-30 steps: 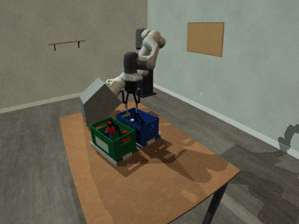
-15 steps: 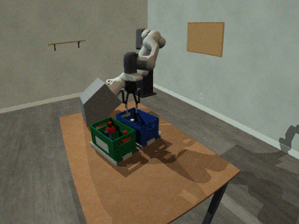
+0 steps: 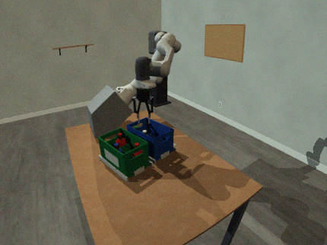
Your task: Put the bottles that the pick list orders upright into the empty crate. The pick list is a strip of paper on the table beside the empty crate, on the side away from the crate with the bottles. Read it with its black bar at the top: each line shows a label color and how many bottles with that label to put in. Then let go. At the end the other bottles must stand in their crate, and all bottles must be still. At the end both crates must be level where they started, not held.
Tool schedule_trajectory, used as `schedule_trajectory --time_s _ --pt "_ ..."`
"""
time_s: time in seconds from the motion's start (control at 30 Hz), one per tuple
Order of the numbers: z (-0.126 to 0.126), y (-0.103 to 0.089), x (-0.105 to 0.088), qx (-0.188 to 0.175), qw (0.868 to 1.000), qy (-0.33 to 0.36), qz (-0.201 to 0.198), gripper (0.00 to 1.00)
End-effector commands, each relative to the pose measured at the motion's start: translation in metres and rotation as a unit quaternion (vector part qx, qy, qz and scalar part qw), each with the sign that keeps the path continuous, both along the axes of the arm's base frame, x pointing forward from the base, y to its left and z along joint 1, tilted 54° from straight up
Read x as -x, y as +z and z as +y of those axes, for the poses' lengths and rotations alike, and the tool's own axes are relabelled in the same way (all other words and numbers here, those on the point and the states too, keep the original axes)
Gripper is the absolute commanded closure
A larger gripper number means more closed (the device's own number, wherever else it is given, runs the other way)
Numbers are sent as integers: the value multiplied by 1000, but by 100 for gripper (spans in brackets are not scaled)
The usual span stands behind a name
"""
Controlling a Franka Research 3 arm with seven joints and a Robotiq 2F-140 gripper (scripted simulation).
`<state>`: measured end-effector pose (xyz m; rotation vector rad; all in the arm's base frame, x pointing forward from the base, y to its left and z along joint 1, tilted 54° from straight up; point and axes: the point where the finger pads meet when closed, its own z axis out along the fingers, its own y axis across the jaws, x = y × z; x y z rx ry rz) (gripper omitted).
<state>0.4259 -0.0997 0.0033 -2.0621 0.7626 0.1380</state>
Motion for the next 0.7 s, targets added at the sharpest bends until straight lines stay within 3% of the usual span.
schedule_trajectory --time_s 0.0,0.43,0.67 --pt "-1 1 0 0 1000 0 1 62" --pt "-1 1 0 0 1000 0 1 62" --pt "-20 -17 -23 0 1000 0 1 62"
